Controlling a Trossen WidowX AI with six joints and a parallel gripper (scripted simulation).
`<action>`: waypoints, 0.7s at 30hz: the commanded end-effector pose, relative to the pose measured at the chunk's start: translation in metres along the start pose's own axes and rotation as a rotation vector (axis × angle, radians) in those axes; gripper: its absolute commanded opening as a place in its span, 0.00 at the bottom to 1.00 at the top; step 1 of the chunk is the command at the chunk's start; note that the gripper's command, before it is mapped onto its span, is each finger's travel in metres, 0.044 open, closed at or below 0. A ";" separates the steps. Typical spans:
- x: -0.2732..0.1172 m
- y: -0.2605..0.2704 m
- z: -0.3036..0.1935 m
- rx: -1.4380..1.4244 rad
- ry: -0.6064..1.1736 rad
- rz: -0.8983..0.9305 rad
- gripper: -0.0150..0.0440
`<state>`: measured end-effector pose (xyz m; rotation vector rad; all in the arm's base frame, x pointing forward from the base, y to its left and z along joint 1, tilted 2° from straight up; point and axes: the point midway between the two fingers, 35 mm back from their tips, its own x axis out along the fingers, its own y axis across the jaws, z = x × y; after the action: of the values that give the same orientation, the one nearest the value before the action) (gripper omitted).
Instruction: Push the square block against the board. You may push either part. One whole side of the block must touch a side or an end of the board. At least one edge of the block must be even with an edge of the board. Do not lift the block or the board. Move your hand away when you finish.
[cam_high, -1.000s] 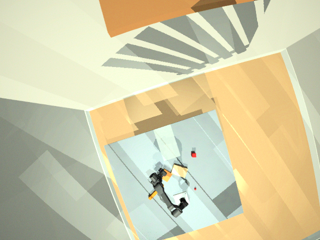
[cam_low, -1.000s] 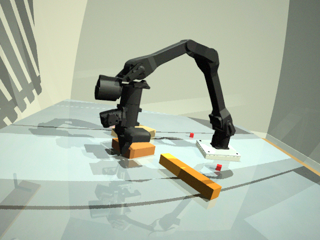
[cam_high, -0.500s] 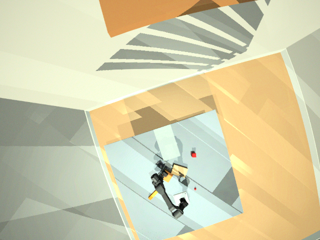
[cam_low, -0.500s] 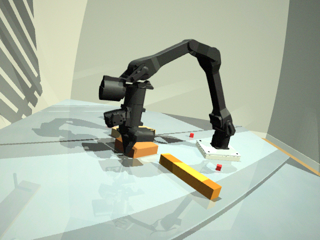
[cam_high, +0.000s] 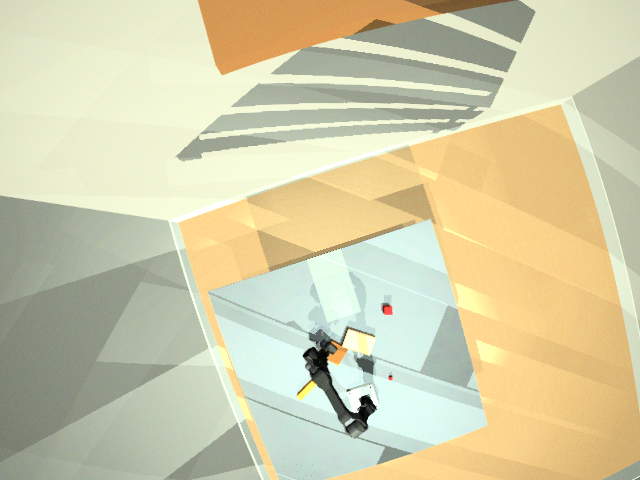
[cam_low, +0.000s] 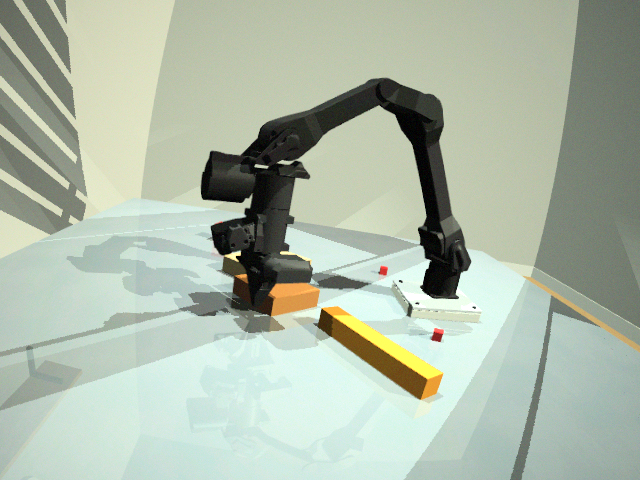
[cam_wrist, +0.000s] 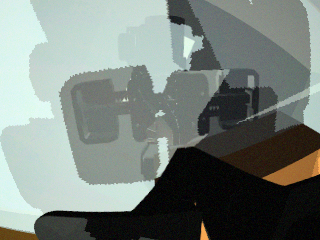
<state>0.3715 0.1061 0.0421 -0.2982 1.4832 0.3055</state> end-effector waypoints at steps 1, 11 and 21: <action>0.003 -0.001 0.005 -0.004 0.007 -0.002 0.25; 0.003 0.000 0.021 -0.004 0.006 -0.002 0.25; 0.004 0.000 0.037 -0.004 0.005 -0.002 0.25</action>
<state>0.4020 0.1192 0.0432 -0.3053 1.4792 0.3136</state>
